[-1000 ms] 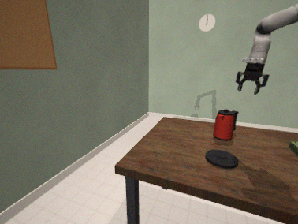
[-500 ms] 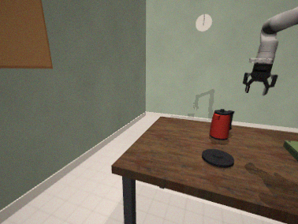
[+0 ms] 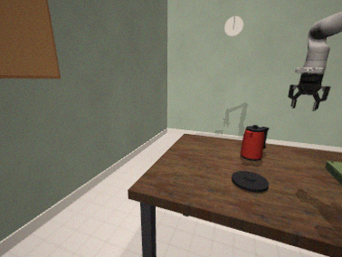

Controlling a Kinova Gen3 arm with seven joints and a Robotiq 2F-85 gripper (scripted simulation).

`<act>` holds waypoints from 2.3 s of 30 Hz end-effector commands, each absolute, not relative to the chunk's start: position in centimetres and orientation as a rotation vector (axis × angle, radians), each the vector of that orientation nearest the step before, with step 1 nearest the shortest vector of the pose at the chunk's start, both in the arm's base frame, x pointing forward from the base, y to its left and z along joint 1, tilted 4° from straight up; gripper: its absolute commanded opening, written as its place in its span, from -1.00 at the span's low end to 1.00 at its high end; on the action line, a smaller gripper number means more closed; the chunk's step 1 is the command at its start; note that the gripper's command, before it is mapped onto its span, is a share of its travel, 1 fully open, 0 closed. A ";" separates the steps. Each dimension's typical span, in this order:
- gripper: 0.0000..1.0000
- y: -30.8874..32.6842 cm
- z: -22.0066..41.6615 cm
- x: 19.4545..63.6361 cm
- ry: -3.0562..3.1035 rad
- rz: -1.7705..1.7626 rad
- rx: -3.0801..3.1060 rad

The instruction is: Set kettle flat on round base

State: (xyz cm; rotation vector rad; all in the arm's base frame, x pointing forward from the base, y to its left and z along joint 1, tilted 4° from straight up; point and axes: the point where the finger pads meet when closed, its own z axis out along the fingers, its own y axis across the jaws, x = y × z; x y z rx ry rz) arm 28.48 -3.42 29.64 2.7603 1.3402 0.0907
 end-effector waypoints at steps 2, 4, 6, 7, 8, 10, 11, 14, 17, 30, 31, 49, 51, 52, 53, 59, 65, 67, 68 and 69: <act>0.59 -3.2 29.6 27.7 1.339 0.094 2.765; 0.59 -3.2 29.5 27.3 1.336 0.091 2.769; 0.59 -3.1 29.5 27.0 1.334 0.088 2.772; 0.59 -3.1 29.4 26.8 1.334 0.086 2.774; 0.59 -3.1 29.4 26.6 1.333 0.085 2.775; 0.59 -3.0 29.3 26.4 1.331 0.082 2.778; 0.59 -3.0 29.3 26.2 1.330 0.081 2.779; 0.59 -3.0 29.3 26.1 1.330 0.080 2.780; 0.59 -2.9 29.2 25.8 1.328 0.077 2.783; 0.59 -2.8 29.0 25.1 1.324 0.070 2.789; 0.59 -2.8 29.0 25.1 1.324 0.070 2.789; 0.59 -2.8 29.0 25.0 1.323 0.069 2.790; 0.59 -2.9 29.0 25.0 1.323 0.069 2.790; 0.59 -2.9 29.0 25.1 1.323 0.069 2.790; 0.59 -2.9 29.0 25.1 1.323 0.069 2.790; 0.59 -3.4 29.0 25.4 1.323 0.069 2.790; 0.59 -4.0 29.1 25.9 1.323 0.069 2.790; 0.59 -4.4 29.1 26.1 1.323 0.069 2.790; 0.59 -4.6 29.1 26.3 1.323 0.069 2.790; 0.59 -4.8 29.1 26.5 1.323 0.069 2.790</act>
